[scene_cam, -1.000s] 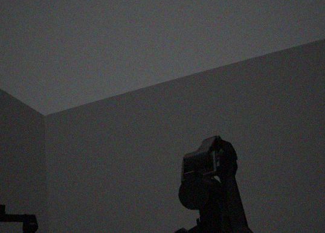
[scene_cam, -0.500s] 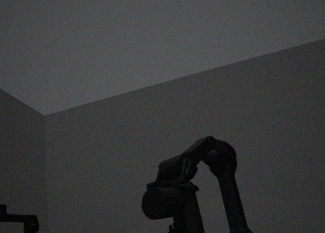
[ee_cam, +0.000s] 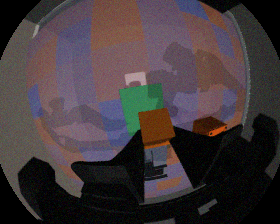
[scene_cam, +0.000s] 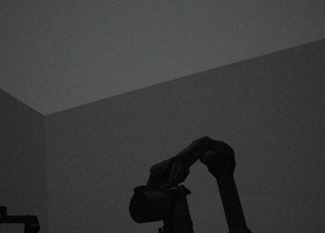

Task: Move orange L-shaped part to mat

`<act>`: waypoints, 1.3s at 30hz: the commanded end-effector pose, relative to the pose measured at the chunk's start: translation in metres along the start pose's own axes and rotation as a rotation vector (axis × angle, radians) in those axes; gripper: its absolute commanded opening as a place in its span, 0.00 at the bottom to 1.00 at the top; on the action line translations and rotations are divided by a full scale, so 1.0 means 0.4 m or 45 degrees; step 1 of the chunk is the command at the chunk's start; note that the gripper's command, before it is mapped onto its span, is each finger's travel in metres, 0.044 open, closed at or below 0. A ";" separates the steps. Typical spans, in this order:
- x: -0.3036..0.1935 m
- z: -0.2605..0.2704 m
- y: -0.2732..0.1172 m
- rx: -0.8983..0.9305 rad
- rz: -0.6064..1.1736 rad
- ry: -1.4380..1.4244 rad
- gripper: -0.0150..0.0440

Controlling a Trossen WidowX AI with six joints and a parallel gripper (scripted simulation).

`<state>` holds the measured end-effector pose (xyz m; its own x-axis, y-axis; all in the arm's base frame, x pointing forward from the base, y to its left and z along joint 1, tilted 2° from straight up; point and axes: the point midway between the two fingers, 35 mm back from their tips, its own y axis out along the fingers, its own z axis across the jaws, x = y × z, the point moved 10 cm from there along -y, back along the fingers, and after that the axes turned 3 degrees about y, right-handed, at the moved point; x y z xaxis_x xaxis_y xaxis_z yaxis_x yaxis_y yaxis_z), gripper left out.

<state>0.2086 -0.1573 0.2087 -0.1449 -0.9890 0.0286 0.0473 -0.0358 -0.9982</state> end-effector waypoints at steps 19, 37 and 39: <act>0.000 -0.001 0.090 -0.002 0.005 -0.003 0.25; 0.000 -0.002 0.162 -0.002 0.005 -0.003 0.25; 0.000 -0.002 0.171 -0.002 0.005 -0.003 0.25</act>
<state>0.2117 -0.1601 0.1471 -0.1453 -0.9890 0.0286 0.0475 -0.0359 -0.9982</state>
